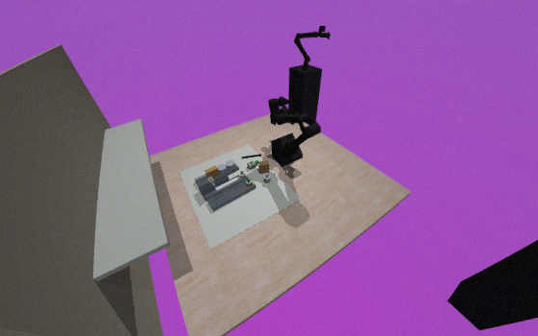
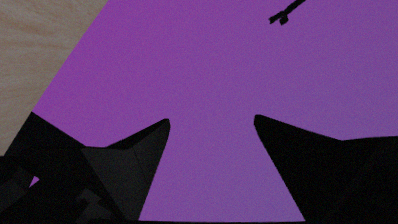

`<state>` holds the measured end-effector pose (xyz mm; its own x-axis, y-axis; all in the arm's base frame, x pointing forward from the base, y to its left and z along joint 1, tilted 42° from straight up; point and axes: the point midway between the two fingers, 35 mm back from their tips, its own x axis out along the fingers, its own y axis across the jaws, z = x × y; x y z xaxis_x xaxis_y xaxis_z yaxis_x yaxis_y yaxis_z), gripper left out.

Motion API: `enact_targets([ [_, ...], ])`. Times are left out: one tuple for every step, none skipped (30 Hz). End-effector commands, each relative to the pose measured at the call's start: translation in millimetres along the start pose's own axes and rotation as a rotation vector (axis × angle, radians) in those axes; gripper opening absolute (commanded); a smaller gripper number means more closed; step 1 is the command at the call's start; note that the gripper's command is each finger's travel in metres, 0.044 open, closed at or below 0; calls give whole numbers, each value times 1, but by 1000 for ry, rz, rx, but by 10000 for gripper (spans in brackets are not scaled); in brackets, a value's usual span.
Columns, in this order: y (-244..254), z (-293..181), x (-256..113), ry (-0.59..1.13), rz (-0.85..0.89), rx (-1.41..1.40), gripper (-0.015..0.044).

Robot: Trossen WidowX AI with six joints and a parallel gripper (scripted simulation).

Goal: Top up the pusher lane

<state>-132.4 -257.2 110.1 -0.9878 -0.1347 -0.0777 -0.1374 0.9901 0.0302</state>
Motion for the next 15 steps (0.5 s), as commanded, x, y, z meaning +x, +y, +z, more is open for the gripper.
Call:
enact_targets([
  [-2,1,-1,-7,-11,3,426],
  [-8,4,-5,-29,-44,13,440],
  [-16,8,-12,-68,-97,28,440],
  [-26,14,-21,-119,-157,46,440],
  [-36,20,-32,-172,-214,62,440],
  [-44,26,-43,-229,-267,75,440],
  [-51,33,-55,-288,-315,88,440],
  [-57,39,-67,-349,-358,98,440],
  [-61,45,-80,-413,-397,106,440],
  [-65,51,-94,-478,-431,111,440],
  [-67,57,-108,-545,-460,115,440],
  [-68,63,-123,-613,-484,116,440],
  [-68,69,-137,-682,-502,115,440],
  [-66,74,-152,-751,-515,111,440],
  [-63,79,-167,-820,-522,105,440],
])
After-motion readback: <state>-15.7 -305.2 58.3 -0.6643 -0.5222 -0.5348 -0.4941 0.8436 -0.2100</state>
